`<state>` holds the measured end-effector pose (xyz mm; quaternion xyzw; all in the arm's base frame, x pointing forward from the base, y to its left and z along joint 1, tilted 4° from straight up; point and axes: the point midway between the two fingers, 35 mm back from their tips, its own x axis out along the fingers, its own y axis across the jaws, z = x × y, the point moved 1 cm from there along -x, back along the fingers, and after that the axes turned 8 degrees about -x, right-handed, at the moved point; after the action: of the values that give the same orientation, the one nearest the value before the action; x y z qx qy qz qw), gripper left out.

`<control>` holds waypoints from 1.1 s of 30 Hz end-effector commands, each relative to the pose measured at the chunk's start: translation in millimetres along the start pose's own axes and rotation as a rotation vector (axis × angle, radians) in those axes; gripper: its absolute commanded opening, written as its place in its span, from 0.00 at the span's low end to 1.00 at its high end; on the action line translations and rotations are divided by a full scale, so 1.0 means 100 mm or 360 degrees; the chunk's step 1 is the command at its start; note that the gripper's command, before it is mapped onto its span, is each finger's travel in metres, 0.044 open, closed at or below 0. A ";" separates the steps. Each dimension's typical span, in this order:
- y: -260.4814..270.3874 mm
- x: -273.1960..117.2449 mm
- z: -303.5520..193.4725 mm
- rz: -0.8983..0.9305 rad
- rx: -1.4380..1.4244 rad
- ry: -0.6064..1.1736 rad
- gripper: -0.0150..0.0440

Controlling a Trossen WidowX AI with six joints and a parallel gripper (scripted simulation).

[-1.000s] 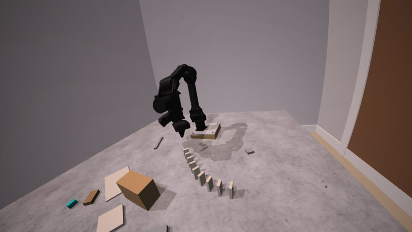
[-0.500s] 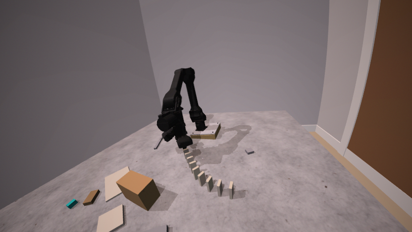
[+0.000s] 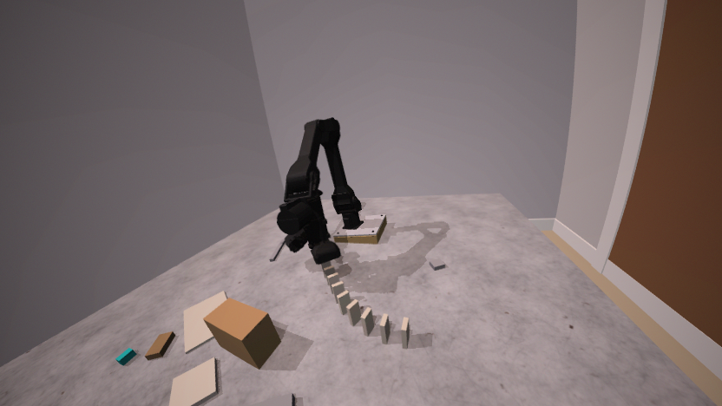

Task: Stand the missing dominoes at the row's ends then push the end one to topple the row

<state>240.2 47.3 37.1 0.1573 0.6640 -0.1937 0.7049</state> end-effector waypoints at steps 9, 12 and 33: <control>0.21 0.00 0.05 -0.0001 0.0008 -0.0005 0.25; 0.18 -0.08 0.04 0.0009 -0.0019 0.0010 0.25; 0.40 -0.60 0.06 0.0002 0.0009 -0.0005 0.25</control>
<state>260.6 83.6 92.6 0.1571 0.6662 -0.1932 0.7030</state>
